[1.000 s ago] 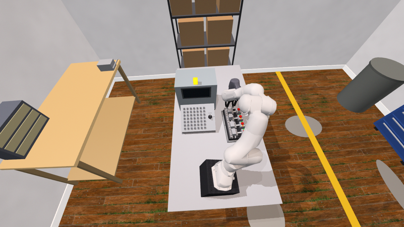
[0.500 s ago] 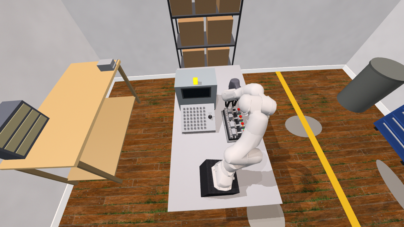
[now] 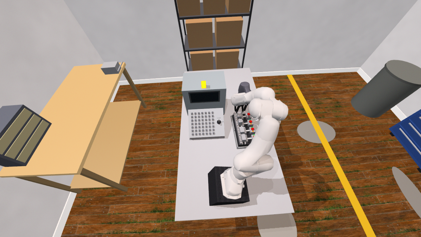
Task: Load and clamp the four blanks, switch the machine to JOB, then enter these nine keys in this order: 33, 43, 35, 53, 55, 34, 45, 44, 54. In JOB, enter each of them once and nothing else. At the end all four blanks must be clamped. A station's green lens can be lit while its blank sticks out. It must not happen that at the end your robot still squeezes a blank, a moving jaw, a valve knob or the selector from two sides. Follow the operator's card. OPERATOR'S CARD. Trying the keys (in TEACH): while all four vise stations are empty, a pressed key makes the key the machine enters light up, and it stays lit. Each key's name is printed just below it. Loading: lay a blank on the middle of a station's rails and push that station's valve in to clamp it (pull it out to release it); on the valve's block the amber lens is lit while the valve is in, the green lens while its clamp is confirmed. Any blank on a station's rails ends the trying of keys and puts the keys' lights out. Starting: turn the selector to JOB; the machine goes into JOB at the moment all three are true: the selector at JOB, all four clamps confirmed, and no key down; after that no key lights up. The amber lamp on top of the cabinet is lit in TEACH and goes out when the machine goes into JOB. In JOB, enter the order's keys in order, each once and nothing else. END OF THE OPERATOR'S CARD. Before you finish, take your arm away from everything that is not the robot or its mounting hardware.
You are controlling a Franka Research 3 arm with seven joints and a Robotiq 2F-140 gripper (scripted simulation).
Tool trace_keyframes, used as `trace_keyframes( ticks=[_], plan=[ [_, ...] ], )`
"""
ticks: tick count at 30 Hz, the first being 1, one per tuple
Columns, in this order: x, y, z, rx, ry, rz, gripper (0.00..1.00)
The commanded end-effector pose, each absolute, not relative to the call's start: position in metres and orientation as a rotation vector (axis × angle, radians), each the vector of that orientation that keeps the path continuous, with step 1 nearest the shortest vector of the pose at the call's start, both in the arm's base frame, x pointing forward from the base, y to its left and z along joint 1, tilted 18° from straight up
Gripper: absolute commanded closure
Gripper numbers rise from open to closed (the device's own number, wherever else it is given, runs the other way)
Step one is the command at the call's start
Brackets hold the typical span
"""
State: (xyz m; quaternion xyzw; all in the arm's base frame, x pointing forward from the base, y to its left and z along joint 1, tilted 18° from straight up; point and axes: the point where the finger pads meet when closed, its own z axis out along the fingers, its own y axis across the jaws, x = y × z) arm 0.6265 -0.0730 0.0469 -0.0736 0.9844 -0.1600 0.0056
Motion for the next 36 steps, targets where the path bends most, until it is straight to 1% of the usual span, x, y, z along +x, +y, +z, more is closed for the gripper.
trace_keyframes(
  ticks=[1,36],
  plan=[
    [0.6286,-0.0737,0.0480,-0.234,3.075,-0.501,1.00],
    [0.6289,-0.0753,0.0441,-0.239,3.076,-0.501,1.00]
  ],
)
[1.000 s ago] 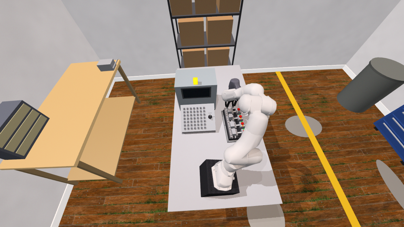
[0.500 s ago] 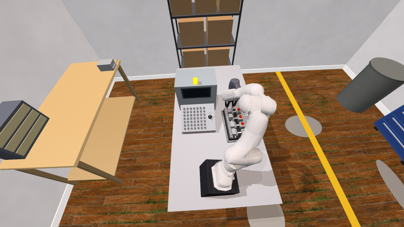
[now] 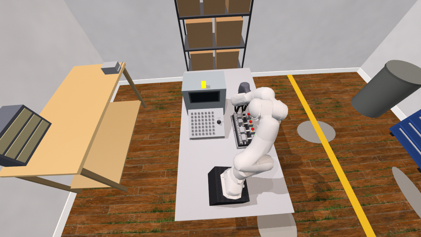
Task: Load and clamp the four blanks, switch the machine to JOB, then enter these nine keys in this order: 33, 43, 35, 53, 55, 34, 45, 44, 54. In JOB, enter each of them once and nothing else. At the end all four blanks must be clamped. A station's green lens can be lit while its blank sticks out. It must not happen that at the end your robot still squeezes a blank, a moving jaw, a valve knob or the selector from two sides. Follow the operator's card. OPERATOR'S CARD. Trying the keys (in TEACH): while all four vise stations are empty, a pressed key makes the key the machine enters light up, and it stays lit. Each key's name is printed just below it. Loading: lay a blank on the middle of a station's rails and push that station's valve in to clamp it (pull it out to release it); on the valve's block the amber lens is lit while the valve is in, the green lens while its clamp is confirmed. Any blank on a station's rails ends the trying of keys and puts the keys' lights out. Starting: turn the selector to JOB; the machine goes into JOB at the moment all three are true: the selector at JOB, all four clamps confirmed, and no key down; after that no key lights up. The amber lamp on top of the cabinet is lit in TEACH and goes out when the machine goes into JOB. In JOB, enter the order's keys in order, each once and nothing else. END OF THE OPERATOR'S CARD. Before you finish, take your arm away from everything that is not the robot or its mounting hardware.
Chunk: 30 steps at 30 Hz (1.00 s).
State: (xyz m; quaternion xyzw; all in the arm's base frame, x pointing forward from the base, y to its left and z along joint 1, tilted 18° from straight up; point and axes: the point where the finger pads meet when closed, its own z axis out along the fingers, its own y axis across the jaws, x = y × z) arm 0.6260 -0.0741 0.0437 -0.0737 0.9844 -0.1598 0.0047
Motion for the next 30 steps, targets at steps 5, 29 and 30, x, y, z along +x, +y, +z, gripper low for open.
trace_keyframes(
  ticks=[5,29,30],
  plan=[
    [0.6290,-0.0759,0.0426,-0.240,3.076,-0.501,1.00],
    [0.6294,-0.0785,0.0359,-0.240,3.076,-0.501,1.00],
    [0.6294,-0.0785,0.0358,-0.240,3.076,-0.501,1.00]
  ],
)
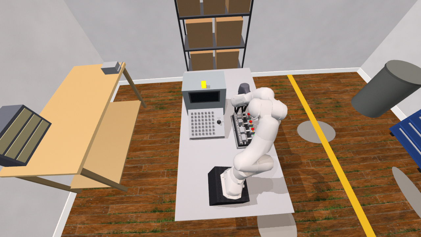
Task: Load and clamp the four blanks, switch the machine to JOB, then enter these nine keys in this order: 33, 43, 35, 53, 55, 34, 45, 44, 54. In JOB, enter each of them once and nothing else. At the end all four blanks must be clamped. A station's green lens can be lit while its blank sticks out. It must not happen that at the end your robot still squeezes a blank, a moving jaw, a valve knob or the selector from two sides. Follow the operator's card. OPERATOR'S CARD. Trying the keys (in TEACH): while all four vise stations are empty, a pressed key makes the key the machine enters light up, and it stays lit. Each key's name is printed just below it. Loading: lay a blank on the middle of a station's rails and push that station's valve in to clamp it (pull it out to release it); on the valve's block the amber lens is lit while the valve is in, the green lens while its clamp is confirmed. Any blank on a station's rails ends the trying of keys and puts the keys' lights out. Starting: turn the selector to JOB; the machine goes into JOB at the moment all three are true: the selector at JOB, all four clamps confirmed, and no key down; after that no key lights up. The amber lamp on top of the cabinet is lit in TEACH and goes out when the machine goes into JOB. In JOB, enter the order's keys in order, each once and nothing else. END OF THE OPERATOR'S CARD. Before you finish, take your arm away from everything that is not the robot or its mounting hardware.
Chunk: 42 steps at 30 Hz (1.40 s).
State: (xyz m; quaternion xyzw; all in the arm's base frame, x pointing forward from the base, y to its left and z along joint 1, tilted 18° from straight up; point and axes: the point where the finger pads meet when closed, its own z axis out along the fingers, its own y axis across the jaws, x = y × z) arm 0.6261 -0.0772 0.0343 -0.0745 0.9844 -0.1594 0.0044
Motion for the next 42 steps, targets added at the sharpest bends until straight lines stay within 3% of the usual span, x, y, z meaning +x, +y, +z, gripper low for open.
trace_keyframes(
  ticks=[1,35,36,42],
  plan=[
    [0.6294,-0.0785,0.0358,-0.240,3.076,-0.501,1.00],
    [0.6294,-0.0785,0.0358,-0.240,3.076,-0.501,1.00],
    [0.6294,-0.0785,0.0358,-0.240,3.076,-0.501,0.60],
    [0.6294,-0.0785,0.0358,-0.240,3.076,-0.501,0.60]
  ],
)
